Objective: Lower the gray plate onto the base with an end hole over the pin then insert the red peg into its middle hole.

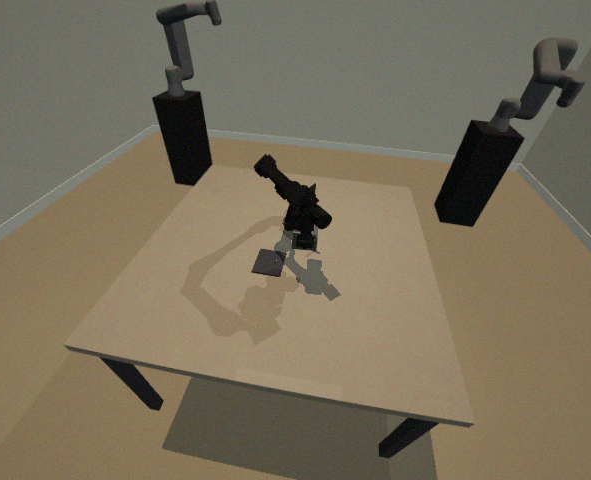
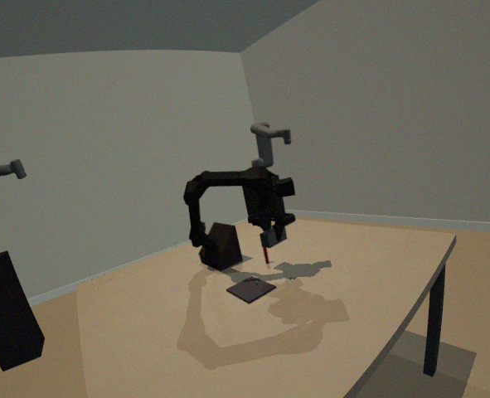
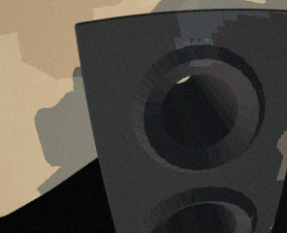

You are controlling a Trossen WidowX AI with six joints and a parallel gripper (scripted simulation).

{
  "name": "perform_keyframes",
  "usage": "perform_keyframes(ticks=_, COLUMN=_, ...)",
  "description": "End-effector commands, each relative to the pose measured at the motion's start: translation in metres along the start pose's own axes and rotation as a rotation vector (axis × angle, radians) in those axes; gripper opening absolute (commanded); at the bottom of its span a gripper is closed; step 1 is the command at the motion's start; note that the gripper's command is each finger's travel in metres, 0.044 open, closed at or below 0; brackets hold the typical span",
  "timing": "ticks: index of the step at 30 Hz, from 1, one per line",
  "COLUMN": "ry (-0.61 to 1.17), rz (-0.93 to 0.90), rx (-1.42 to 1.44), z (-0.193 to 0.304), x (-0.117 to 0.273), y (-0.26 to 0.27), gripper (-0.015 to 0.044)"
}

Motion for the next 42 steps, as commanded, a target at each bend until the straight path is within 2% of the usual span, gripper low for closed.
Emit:
perform_keyframes(ticks=1, ry=0.004, rz=0.005, rx=-0.009, z=-0.001, x=0.006, y=0.0, gripper=0.0)
perform_keyframes(ticks=42, ry=0.007, rz=0.004, rx=-0.41, z=-0.113, x=-0.058, y=0.013, gripper=0.0)
Point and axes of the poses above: the point midway between the two fingers, 35 mm back from their tips, its own x axis back along the fingers, its own y axis across the jaws, z = x × y, the point moved 2 cm from there along x, back along the fingers, and after that the axes turned 14 degrees about -x, right-handed, at the moved point
